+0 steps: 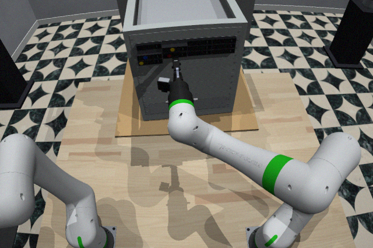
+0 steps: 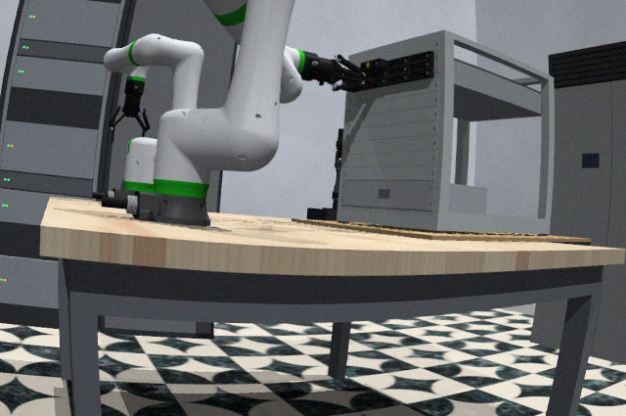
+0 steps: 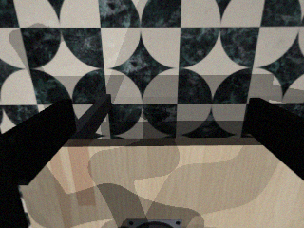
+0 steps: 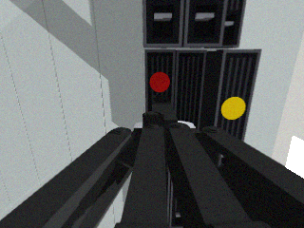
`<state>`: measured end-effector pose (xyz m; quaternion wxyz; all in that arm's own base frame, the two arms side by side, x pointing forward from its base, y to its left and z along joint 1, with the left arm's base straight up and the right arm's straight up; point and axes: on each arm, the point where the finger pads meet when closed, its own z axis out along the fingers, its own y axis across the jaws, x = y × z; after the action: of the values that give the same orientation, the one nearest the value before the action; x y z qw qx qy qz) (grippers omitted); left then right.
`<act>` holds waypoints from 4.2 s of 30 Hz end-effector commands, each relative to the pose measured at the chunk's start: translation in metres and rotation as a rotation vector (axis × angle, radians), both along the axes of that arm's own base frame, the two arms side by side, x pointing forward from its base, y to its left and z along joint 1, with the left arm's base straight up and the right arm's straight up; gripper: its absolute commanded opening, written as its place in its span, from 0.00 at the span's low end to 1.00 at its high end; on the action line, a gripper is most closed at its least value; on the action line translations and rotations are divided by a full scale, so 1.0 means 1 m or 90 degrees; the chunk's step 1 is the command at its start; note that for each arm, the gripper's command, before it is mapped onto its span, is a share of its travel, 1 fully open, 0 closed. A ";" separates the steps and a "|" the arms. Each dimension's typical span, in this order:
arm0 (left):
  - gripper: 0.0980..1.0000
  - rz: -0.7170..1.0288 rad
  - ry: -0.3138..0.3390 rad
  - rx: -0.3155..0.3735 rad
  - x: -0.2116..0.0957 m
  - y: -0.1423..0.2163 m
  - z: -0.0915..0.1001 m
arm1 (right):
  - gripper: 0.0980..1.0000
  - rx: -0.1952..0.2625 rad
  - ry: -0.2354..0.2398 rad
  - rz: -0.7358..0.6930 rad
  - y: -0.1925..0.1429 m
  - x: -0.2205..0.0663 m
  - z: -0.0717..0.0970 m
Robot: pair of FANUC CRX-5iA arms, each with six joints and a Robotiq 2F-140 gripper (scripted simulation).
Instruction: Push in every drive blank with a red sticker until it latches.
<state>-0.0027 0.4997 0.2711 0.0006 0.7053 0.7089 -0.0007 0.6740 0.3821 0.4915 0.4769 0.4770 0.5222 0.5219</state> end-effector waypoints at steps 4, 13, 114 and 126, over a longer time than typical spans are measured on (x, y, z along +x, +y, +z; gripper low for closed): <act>1.00 0.000 0.000 0.001 0.000 0.000 0.001 | 0.00 0.001 -0.001 0.000 0.000 0.002 0.001; 1.00 0.000 0.000 0.001 0.000 0.000 0.001 | 0.00 0.001 -0.001 0.000 0.000 0.002 0.001; 1.00 0.000 0.000 0.001 0.000 0.000 0.001 | 1.00 0.001 -0.001 0.000 -0.007 -0.079 0.001; 1.00 0.000 0.000 0.001 0.000 0.000 0.001 | 1.00 0.001 -0.001 0.000 -0.007 -0.079 0.001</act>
<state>-0.0027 0.4997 0.2711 0.0006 0.7053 0.7089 -0.0007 0.5951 0.3749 0.4916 0.4769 0.4769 0.5222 0.5219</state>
